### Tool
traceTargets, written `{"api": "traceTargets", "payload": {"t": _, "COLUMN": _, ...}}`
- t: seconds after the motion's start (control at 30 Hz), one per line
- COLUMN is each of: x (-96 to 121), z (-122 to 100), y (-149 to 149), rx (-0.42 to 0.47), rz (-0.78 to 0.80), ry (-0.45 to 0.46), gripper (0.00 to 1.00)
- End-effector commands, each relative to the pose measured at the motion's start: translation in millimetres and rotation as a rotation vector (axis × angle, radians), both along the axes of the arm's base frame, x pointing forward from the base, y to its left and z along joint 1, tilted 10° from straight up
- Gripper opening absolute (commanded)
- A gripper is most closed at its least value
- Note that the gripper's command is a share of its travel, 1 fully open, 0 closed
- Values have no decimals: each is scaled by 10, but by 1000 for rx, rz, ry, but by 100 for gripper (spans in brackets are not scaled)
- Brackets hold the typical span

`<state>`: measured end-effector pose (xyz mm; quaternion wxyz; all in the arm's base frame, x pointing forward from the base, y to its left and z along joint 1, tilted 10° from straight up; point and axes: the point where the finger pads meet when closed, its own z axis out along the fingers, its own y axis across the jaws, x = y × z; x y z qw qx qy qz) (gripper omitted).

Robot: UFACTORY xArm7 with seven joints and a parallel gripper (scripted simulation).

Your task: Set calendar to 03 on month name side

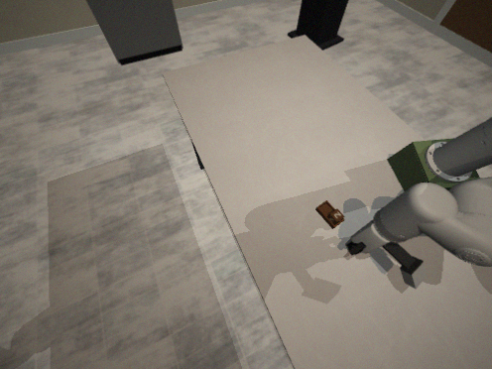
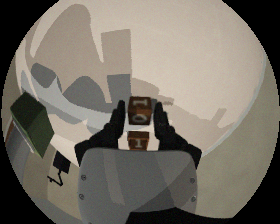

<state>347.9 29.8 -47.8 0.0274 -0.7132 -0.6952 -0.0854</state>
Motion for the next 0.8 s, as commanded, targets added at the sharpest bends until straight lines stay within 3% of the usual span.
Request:
{"api": "traceTargets", "payload": {"t": 0.0, "x": 9, "z": 7, "y": -3, "rx": 0, "rz": -1, "ry": -2, "gripper": 47}}
{"api": "traceTargets", "payload": {"t": 0.07, "x": 9, "z": 7, "y": -3, "rx": 0, "rz": -1, "ry": -2, "gripper": 47}}
{"api": "traceTargets", "payload": {"t": 0.1, "x": 9, "z": 7, "y": -3, "rx": 0, "rz": -1, "ry": -2, "gripper": 27}}
{"api": "traceTargets", "payload": {"t": 0.77, "x": 9, "z": 7, "y": -3, "rx": 0, "rz": -1, "ry": -2, "gripper": 27}}
